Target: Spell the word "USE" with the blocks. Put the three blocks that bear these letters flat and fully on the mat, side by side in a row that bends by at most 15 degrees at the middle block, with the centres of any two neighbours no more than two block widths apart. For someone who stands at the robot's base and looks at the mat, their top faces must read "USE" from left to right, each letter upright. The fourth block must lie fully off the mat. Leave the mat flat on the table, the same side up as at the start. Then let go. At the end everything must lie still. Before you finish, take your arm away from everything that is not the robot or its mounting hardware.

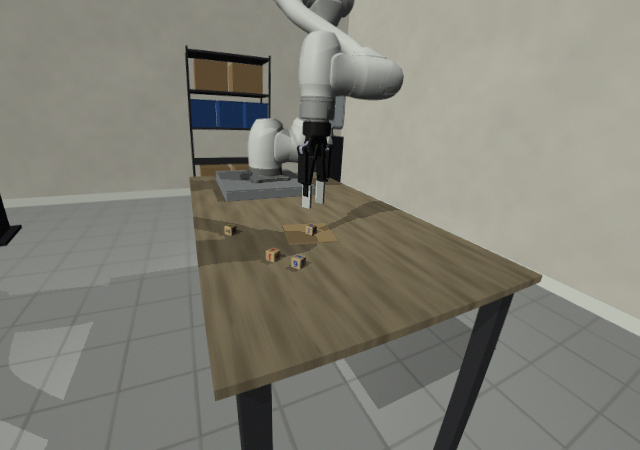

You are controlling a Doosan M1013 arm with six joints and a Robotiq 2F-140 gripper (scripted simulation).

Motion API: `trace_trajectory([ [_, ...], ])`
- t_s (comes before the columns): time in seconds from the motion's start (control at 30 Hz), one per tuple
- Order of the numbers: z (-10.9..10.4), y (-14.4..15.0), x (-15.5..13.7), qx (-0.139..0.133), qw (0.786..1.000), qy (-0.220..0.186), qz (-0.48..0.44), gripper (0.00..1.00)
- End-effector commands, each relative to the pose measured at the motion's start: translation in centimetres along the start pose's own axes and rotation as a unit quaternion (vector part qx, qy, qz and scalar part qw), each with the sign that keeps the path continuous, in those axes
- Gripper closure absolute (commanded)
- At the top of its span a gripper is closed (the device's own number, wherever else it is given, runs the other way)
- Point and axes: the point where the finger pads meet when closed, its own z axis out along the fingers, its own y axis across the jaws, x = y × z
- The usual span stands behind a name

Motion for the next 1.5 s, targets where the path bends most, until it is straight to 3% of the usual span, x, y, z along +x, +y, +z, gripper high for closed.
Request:
trace_trajectory([
  [0.0, 0.4, -0.1, 0.2, 0.0, 1.0, 0.001, -0.002, 0.63],
  [1.47, 5.2, -0.1, 0.2, 0.0, 1.0, 0.001, -0.002, 0.63],
])
